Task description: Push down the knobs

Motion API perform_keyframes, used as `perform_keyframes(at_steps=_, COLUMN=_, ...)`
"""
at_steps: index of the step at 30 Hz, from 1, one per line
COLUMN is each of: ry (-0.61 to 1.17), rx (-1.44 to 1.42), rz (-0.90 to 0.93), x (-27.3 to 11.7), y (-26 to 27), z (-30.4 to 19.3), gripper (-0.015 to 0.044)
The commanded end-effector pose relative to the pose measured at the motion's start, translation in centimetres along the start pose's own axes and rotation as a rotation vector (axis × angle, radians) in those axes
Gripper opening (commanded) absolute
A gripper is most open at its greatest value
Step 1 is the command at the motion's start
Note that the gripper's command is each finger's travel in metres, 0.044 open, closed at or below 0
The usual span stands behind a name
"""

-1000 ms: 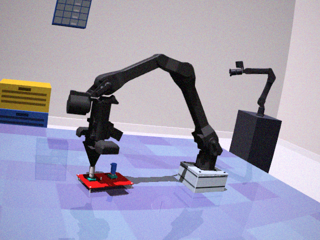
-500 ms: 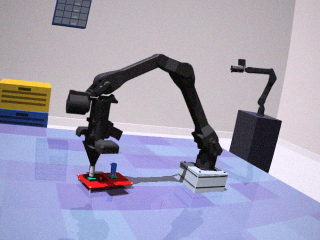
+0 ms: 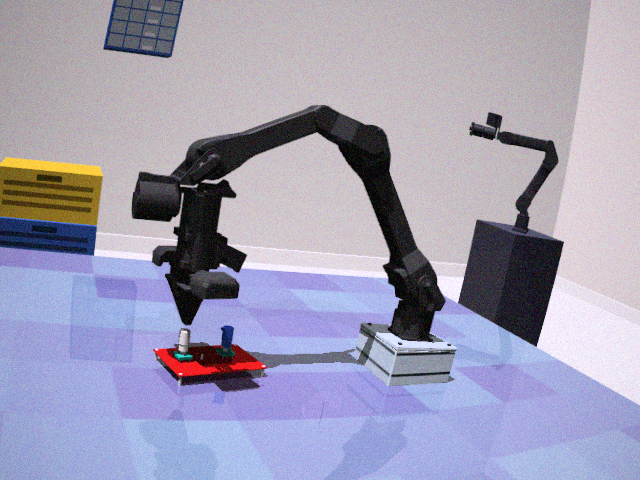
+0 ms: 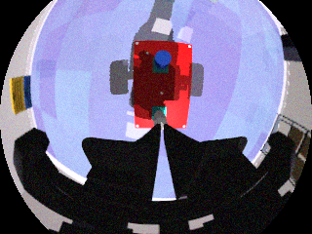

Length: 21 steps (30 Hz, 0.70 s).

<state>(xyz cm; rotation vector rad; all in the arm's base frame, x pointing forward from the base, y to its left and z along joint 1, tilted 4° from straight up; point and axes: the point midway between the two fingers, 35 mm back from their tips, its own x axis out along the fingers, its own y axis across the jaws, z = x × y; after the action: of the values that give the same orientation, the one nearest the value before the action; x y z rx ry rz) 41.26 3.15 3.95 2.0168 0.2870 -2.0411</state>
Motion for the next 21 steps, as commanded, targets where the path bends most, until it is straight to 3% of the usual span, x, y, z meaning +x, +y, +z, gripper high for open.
perform_keyframes(at_steps=1, ry=-0.002, rx=0.0, rz=-0.001, x=0.1, y=0.0, z=0.0, gripper=0.0079)
perform_keyframes(at_steps=8, ry=-0.003, rx=0.0, rz=-0.001, x=-0.2, y=-0.1, z=0.6, gripper=0.0263)
perform_keyframes(at_steps=15, ry=-0.006, rx=0.0, rz=0.0, x=-2.4, y=-1.7, z=7.6, gripper=0.044)
perform_keyframes(at_steps=21, ry=-0.01, rx=0.0, rz=0.0, x=-2.6, y=-3.3, z=14.3, gripper=0.044)
